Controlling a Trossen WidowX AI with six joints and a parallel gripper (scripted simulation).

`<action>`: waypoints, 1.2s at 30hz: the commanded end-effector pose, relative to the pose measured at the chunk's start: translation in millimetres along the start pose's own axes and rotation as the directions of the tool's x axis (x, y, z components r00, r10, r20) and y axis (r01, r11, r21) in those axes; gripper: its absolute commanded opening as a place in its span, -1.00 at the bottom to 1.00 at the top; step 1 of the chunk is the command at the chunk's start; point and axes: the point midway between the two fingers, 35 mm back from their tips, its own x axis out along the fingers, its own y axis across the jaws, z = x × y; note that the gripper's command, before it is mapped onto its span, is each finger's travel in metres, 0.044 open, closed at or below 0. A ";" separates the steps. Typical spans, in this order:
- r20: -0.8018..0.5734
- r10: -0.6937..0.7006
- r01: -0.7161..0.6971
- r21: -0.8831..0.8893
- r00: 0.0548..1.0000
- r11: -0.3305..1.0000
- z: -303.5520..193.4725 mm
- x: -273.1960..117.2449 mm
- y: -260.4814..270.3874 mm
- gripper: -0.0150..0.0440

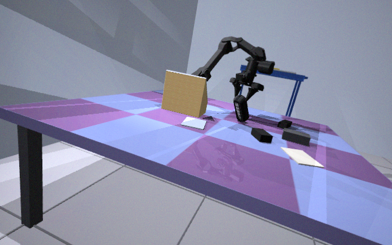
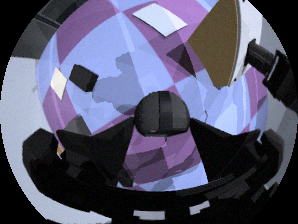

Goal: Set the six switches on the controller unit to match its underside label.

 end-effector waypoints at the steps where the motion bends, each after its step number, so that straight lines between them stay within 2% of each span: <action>1: 0.001 0.006 -0.006 -0.002 1.000 1.000 -6.4 -3.4 1.5 0.65; 36: 0.072 0.006 -0.006 -0.003 0.997 1.000 -35.3 -13.7 1.1 0.65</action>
